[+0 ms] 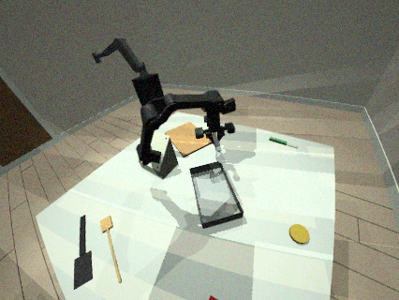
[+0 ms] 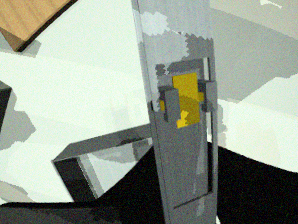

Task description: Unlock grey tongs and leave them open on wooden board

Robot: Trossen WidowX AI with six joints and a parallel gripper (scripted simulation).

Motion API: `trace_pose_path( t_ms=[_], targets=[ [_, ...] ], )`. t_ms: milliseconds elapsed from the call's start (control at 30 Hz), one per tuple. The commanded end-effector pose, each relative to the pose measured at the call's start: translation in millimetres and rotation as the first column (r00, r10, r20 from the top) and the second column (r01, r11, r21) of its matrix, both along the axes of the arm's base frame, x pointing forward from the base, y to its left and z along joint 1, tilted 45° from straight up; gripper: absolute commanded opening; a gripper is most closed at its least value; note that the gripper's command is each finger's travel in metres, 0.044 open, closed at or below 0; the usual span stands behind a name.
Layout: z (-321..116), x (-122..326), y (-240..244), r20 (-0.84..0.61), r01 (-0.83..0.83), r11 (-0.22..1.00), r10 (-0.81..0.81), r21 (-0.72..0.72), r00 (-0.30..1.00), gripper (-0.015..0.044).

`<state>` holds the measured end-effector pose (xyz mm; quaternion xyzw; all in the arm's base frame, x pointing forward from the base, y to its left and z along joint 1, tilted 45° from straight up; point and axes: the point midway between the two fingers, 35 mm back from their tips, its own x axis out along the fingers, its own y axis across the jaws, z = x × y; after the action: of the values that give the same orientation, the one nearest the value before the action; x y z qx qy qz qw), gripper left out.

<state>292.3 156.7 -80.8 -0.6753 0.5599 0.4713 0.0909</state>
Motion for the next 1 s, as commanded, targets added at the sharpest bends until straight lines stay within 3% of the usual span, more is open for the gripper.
trace_pose_path(
  t_ms=[0, 300, 600, 800, 967],
  targets=[
    [-3, -3, 9, -0.099, -0.114, 0.993, 0.115, 0.021, 0.988, -0.015],
    [-14, -13, 23, -0.322, -0.356, 0.93, 0.367, 0.094, 0.873, -0.015],
    [-25, -24, 36, -0.501, -0.547, 0.808, 0.574, 0.219, 0.647, -0.015],
    [-32, -32, 44, -0.583, -0.632, 0.706, 0.672, 0.32, 0.456, -0.015],
    [-33, -33, 45, -0.591, -0.639, 0.694, 0.681, 0.332, 0.432, -0.015]
  ],
)
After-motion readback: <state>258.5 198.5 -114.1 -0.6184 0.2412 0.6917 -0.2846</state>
